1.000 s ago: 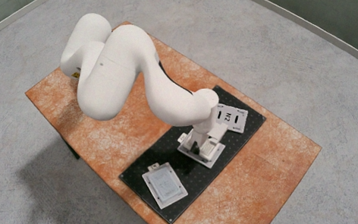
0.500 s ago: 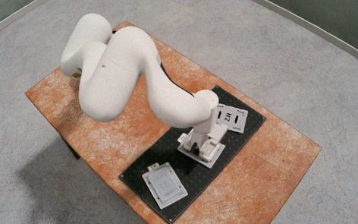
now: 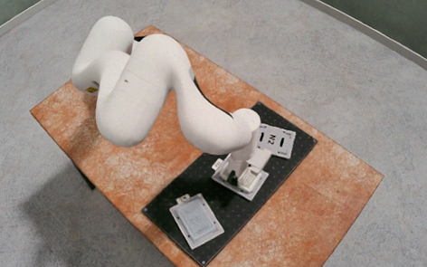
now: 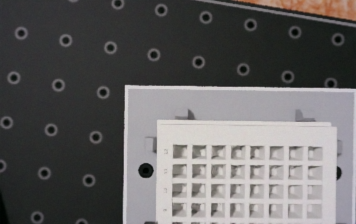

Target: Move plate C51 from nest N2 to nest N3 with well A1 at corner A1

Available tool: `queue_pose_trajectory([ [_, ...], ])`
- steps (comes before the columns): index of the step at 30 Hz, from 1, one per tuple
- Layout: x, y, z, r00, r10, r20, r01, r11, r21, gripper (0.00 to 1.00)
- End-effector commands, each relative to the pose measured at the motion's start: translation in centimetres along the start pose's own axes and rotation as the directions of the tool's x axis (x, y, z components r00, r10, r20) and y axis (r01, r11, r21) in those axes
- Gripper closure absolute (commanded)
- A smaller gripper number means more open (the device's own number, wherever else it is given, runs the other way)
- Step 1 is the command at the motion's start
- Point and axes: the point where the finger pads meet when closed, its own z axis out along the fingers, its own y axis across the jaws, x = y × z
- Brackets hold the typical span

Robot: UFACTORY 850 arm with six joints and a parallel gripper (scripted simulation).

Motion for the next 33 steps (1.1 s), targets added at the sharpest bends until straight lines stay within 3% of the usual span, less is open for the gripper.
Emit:
queue_pose_trajectory([
  [1,0.05,-0.01,0.0,1.0,0.0,-0.001,0.0,1.0,0.0,1.0],
  [11,0.05,-0.01,-0.01,1.0,0.0,-0.001,0.0,1.0,0.0,1.0],
  [12,0.05,-0.01,0.06,1.0,0.0,-0.001,0.0,1.0,0.0,0.0],
  [33,0.05,-0.01,0.06,1.0,0.0,-0.001,0.0,1.0,0.0,0.0],
])
